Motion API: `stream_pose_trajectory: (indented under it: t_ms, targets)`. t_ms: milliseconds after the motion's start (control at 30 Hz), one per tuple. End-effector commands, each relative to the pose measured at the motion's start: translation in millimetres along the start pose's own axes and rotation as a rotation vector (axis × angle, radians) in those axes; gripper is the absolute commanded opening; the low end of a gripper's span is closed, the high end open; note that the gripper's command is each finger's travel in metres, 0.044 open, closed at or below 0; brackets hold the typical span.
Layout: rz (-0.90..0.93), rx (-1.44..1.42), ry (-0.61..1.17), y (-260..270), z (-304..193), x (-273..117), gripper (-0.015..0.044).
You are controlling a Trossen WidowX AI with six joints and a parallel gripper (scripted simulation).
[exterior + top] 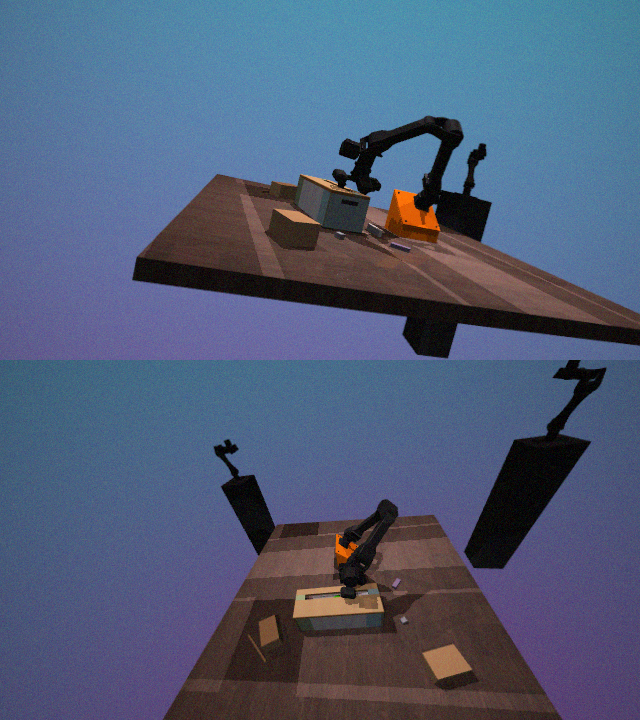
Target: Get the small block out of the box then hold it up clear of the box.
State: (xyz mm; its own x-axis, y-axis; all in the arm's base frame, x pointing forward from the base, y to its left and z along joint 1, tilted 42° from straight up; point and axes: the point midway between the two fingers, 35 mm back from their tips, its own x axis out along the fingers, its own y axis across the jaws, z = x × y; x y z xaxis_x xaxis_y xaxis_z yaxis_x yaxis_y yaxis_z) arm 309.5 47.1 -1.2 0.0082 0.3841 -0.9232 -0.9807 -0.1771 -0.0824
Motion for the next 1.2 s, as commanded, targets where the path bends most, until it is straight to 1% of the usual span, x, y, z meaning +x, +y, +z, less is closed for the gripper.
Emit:
stream_pose_trajectory:
  t_ms: [0,233,400,633,1167]
  targets:
    - [0.008,-0.002,0.001,2,-5,4,0.0400]
    - [0.008,-0.002,0.001,2,-12,6,0.0400]
    - [0.008,-0.002,0.001,2,-2,3,0.0400]
    - [0.008,-0.002,0.001,2,-1,3,0.0400]
    - [0.008,-0.002,0.001,2,-16,8,0.0400]
